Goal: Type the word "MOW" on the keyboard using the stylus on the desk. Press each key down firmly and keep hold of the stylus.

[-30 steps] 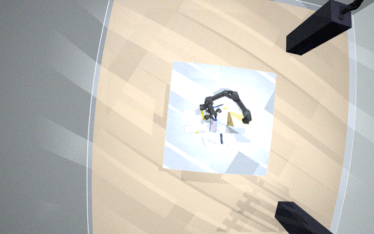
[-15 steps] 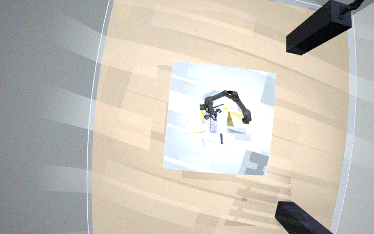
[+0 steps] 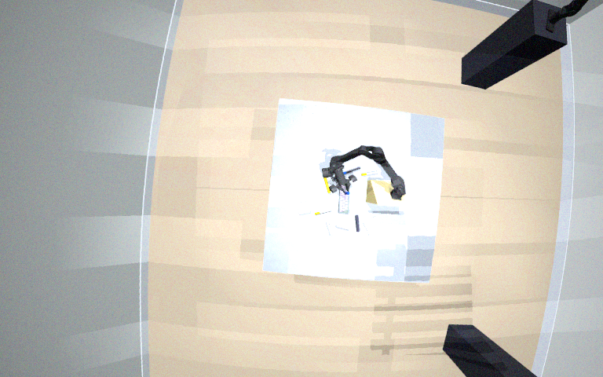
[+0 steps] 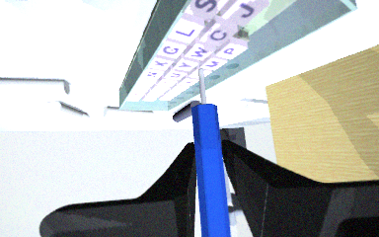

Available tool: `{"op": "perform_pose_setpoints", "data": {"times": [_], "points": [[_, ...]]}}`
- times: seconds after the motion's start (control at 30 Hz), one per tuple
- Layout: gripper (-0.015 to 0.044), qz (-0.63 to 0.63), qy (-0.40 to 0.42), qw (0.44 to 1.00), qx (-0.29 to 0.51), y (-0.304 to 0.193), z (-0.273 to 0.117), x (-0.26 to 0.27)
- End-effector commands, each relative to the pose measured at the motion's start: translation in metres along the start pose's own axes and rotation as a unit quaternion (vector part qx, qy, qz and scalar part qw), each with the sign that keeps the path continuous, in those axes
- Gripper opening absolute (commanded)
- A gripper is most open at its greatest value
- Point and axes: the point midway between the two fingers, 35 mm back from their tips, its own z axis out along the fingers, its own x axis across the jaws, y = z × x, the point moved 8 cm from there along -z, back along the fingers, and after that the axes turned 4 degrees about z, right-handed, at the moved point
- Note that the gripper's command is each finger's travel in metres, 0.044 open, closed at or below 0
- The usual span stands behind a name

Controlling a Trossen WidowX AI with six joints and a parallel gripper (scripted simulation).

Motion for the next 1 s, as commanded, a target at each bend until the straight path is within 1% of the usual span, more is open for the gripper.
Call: {"op": "perform_pose_setpoints", "data": {"times": [0.0,0.97], "points": [[0.0081,-0.002,-0.001,1.0,-0.002,0.0024,0.0016,-0.0005],[0.0081,-0.002,-0.001,1.0,-0.002,0.0113,0.0067,0.0001]]}}
